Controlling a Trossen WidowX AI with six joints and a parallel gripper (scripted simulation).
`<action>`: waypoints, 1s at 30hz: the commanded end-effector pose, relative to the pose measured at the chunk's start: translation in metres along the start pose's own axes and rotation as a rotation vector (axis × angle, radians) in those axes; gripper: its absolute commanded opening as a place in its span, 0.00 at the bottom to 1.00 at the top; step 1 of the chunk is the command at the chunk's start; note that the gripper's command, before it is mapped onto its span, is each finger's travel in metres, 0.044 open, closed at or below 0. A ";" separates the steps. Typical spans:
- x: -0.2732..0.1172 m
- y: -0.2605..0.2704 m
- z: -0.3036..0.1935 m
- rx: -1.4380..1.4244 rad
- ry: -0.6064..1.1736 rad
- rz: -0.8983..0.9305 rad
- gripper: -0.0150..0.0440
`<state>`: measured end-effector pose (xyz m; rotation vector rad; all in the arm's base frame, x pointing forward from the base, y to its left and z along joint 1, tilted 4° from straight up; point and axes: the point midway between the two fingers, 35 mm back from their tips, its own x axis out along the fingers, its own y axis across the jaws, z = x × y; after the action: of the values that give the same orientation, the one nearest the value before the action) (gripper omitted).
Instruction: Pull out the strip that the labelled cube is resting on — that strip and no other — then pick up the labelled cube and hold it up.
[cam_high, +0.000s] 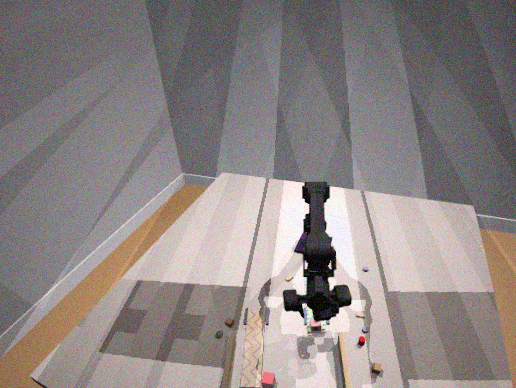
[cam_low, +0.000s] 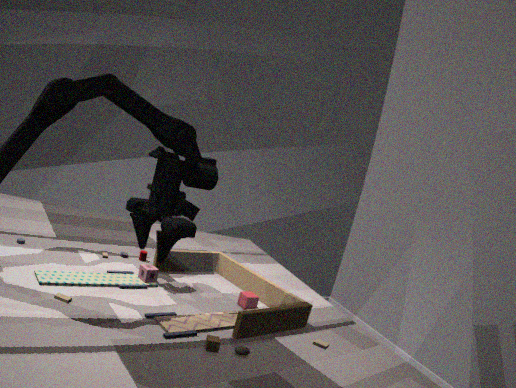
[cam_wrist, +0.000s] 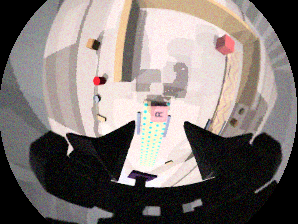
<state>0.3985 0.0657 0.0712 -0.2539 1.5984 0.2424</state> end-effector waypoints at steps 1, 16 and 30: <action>0.005 0.000 0.003 0.006 -0.003 0.002 0.69; 0.029 0.000 0.003 0.006 -0.003 0.001 0.68; 0.051 0.000 0.002 0.006 -0.003 0.001 0.68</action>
<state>0.3990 0.0654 0.0252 -0.2527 1.5975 0.2418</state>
